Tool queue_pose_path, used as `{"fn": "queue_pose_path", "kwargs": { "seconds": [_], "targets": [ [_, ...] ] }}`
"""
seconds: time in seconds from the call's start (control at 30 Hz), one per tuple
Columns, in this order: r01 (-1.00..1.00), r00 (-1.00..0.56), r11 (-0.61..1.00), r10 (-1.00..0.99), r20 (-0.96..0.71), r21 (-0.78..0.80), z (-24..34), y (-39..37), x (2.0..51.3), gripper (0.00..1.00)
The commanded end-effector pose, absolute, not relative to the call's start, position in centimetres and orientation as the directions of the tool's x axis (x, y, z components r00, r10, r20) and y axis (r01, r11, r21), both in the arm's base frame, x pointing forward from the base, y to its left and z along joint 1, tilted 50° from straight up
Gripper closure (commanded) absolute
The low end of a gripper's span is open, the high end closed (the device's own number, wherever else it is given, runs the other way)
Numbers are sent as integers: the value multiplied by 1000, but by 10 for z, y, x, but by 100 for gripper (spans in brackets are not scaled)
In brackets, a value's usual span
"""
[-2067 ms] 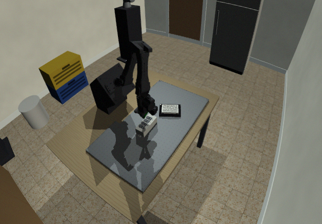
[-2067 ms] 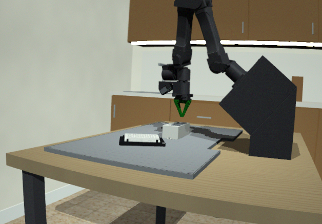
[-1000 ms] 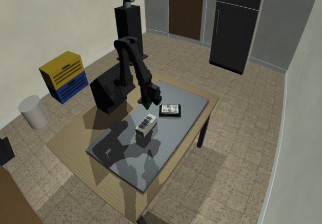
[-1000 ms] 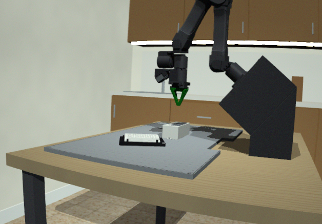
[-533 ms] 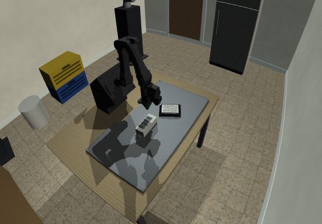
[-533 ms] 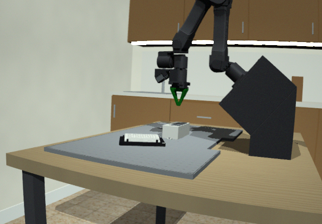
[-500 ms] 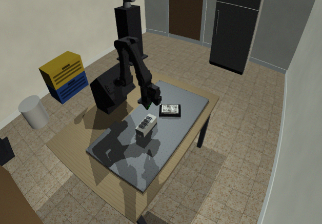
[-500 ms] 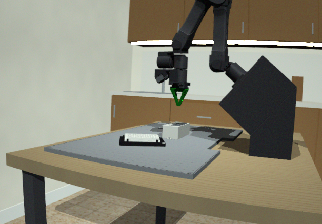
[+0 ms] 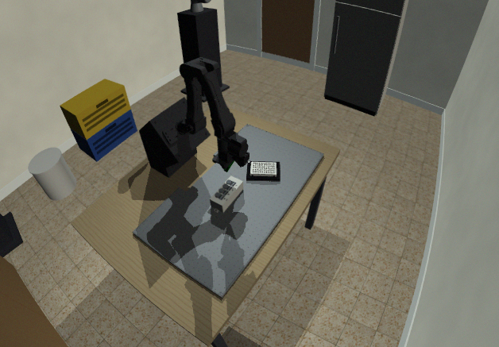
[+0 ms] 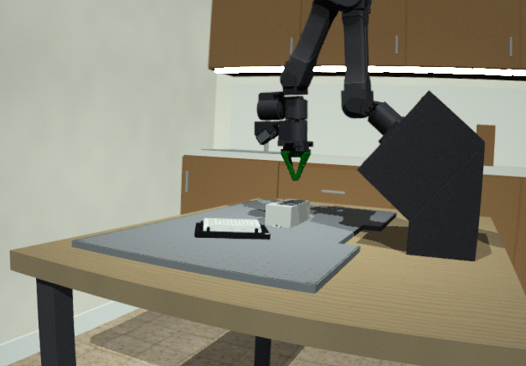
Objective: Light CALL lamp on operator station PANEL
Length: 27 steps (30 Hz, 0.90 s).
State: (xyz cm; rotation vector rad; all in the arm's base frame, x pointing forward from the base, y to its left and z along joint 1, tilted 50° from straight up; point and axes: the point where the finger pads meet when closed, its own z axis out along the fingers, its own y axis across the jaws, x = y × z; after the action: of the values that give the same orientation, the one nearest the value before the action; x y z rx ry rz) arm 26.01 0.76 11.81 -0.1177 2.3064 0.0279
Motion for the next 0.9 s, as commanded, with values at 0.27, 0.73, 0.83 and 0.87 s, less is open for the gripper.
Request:
{"fn": "queue_pose_path", "kwargs": {
  "seconds": [0.27,0.73,0.83,0.87],
  "targets": [
    [-90,-636,996,-72,-768,-19,119,9,277,100],
    [-86,-646,996,-71,-760,-19,103,9,289,100],
    [-89,-640,996,-72,-765,-19,105,10,291,100],
    [-91,-646,996,-73,-760,-19,100,10,291,100]
  ]
}}
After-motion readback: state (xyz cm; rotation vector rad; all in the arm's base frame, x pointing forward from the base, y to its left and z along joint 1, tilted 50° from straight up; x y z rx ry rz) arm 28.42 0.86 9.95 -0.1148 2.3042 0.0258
